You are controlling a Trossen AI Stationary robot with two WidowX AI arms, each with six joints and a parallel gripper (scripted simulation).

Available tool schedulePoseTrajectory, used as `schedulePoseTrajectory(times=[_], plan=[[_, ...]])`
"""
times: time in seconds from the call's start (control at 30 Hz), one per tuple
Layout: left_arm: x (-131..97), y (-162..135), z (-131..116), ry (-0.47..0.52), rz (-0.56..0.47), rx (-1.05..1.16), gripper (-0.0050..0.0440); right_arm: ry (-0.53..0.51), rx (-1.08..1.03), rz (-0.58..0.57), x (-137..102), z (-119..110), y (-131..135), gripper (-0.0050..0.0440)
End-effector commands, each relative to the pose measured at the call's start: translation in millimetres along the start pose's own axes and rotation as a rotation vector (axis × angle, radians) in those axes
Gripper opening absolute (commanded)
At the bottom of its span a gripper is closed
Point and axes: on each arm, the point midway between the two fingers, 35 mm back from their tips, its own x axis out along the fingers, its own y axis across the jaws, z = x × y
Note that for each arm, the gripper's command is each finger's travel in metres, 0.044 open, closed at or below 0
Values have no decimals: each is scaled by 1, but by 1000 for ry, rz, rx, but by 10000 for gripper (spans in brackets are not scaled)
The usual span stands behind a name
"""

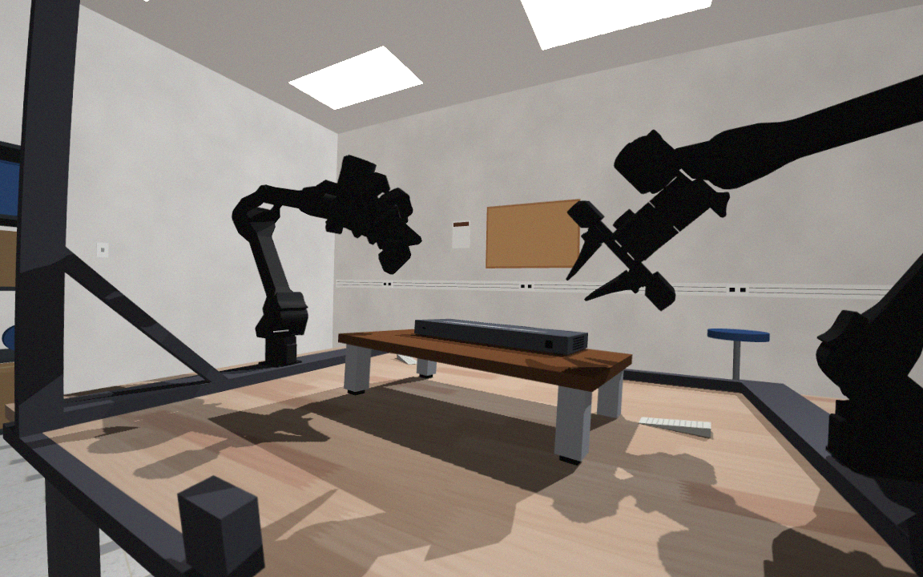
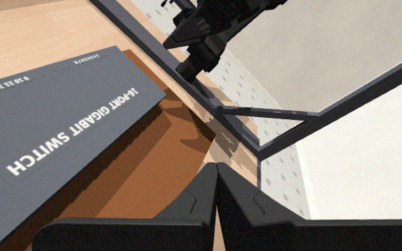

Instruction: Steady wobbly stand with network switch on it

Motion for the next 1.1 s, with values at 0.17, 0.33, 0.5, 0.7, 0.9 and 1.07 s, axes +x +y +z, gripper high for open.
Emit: schedulePoseTrajectory(times=[0.17, 0.33, 0.5, 0.7, 0.9, 1.07], plan=[[3, -5, -3, 71, 53, -221, -50, -33, -323, 199, -10, -7, 34, 186], [8, 2, -17, 133, 146, -423, -50, -81, -524, 307, -19, -13, 54, 186], [11, 9, -29, 174, 241, -601, -50, -150, -718, 409, -29, -19, 71, 186], [11, 12, -35, 189, 298, -700, -50, -220, -868, 485, -39, -23, 84, 186], [12, 21, -49, 203, 441, -912, -50, -345, -1081, 595, -58, -31, 103, 186], [10, 27, -60, 193, 563, -1076, -50, -472, -1246, 672, -75, -37, 116, 186]])
